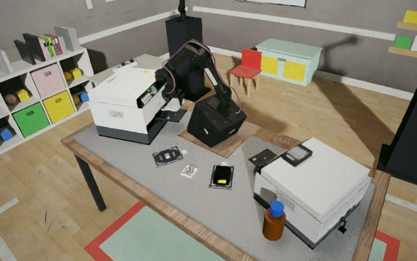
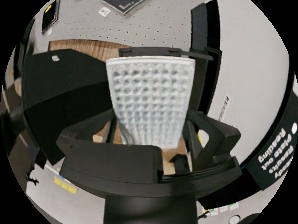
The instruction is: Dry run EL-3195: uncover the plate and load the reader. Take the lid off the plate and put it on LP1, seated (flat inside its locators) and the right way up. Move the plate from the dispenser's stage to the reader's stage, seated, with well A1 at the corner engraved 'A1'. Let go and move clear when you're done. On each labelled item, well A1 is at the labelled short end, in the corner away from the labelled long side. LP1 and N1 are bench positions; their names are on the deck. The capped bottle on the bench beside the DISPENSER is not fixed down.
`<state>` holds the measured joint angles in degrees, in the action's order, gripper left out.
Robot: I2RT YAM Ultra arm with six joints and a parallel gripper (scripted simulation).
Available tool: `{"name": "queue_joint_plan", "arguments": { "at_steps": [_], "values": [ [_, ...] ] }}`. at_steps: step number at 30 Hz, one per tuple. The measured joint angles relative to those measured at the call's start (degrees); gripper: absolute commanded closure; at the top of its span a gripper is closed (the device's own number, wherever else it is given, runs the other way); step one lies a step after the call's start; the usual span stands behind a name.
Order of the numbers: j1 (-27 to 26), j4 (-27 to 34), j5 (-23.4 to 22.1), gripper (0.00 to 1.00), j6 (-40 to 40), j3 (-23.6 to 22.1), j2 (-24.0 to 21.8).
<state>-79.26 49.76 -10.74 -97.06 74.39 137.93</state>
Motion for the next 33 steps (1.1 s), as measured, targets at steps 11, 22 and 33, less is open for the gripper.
{"name": "queue_joint_plan", "arguments": {
  "at_steps": [11,22,33],
  "values": [
    [0.66,-2.82,-0.17,0.14,0.5,-1.62,1.57],
    [1.09,-5.07,-0.33,0.14,0.92,-2.54,3.23],
    [1.42,-7.67,-0.5,0.14,1.33,-3.54,4.17]
  ]
}}
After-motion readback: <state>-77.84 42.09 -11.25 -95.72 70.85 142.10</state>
